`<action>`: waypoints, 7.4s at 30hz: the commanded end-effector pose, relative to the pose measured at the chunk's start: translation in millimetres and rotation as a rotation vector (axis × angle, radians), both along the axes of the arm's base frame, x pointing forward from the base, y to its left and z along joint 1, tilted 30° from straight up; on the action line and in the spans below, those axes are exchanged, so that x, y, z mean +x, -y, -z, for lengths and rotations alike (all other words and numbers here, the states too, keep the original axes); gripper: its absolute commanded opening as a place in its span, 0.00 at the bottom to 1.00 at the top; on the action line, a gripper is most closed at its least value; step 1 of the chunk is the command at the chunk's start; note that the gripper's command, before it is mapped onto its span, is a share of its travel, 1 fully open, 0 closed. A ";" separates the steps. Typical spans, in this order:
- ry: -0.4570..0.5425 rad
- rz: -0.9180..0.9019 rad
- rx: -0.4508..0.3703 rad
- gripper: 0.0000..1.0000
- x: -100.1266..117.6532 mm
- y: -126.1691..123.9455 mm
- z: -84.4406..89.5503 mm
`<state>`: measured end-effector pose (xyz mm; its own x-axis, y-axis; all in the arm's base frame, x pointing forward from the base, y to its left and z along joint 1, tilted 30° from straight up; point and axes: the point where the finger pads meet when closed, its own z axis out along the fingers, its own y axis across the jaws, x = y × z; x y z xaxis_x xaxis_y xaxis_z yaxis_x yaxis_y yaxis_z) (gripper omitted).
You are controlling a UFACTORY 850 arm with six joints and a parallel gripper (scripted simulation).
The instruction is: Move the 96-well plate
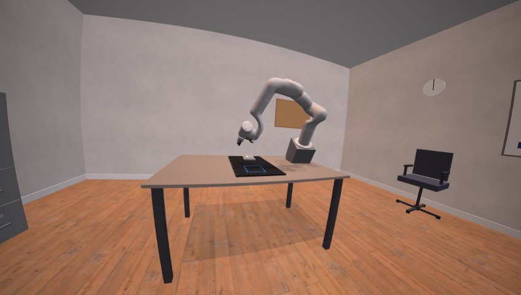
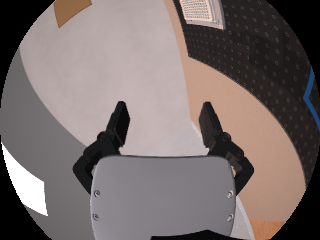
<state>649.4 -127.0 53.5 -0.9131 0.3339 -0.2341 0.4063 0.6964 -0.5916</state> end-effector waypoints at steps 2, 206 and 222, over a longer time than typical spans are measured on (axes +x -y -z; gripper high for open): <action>0.041 0.152 0.037 1.00 -17.3 7.9 13.1; 0.075 3.962 -1.594 1.00 -127.3 55.4 250.7; 0.075 3.962 -1.594 1.00 -126.7 53.5 254.1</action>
